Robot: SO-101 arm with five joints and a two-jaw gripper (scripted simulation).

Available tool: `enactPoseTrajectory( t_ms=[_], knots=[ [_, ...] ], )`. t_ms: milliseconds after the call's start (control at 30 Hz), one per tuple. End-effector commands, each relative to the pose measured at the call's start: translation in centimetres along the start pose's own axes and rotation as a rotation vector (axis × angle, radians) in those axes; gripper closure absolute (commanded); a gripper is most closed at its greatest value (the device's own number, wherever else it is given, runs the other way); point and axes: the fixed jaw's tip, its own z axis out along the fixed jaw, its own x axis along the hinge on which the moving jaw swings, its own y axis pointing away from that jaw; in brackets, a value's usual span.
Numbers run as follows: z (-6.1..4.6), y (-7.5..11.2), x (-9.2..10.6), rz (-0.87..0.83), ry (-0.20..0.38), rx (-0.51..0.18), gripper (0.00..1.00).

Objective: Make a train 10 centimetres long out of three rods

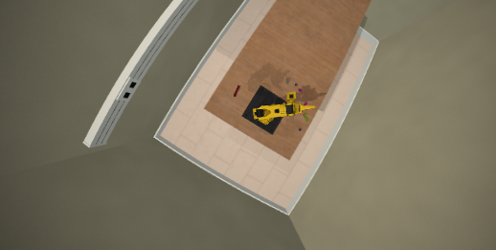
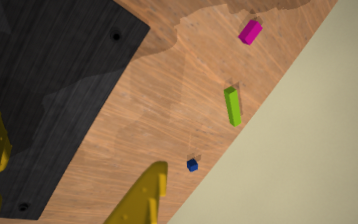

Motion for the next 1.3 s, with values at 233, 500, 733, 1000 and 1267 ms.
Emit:
enactPoseTrajectory(
  t_ms=[233,500,733,1000,1267],
  knots=[
    [0.3,0.1,0.1,-0.005,0.003,-0.014,0.00],
    [0.3,0.1,0.7,0.038,0.026,-0.013,0.00],
    [0.2,0.2,1.6,0.111,0.064,-0.011,0.00],
    [0.1,0.4,3.2,0.228,0.126,-0.009,0.00],
    [0.0,0.5,3.6,0.260,0.143,-0.008,0.00]
  ],
)
